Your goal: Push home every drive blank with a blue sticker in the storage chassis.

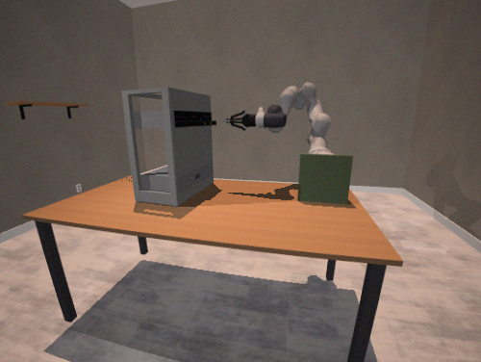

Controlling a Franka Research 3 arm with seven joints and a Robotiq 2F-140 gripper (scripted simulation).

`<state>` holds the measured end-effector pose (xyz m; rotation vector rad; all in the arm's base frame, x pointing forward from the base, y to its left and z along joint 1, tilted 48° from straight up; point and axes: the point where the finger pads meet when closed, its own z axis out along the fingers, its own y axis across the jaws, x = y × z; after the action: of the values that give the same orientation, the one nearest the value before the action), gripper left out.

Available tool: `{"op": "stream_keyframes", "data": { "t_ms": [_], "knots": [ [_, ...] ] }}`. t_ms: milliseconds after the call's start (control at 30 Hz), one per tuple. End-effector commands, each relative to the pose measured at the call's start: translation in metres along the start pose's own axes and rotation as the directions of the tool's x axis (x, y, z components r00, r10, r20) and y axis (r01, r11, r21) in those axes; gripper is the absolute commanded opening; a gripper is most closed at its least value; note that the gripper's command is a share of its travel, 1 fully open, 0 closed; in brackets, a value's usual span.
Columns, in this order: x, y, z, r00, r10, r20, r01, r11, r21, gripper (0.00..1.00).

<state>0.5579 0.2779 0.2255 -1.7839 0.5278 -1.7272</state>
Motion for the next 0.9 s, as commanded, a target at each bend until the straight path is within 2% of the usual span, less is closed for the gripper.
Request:
{"op": "stream_keyframes", "data": {
  "t_ms": [0, 67, 133, 633, 700, 867],
  "knots": [
    [0.002, -0.004, -0.011, 1.0, 0.011, -0.007, -0.011, 1.0, 0.003, 0.0],
    [0.002, -0.005, -0.019, 1.0, 0.011, -0.007, -0.011, 1.0, 0.003, 0.0],
    [0.002, -0.005, -0.019, 1.0, 0.011, -0.007, -0.011, 1.0, 0.003, 0.0],
    [0.003, -0.013, -0.099, 1.0, 0.011, -0.007, -0.011, 1.0, 0.003, 0.0],
    [0.003, -0.013, -0.099, 1.0, 0.011, -0.007, -0.011, 1.0, 0.003, 0.0],
    [0.004, -0.015, -0.123, 1.0, 0.011, -0.007, -0.011, 1.0, 0.003, 0.0]
  ]
}}
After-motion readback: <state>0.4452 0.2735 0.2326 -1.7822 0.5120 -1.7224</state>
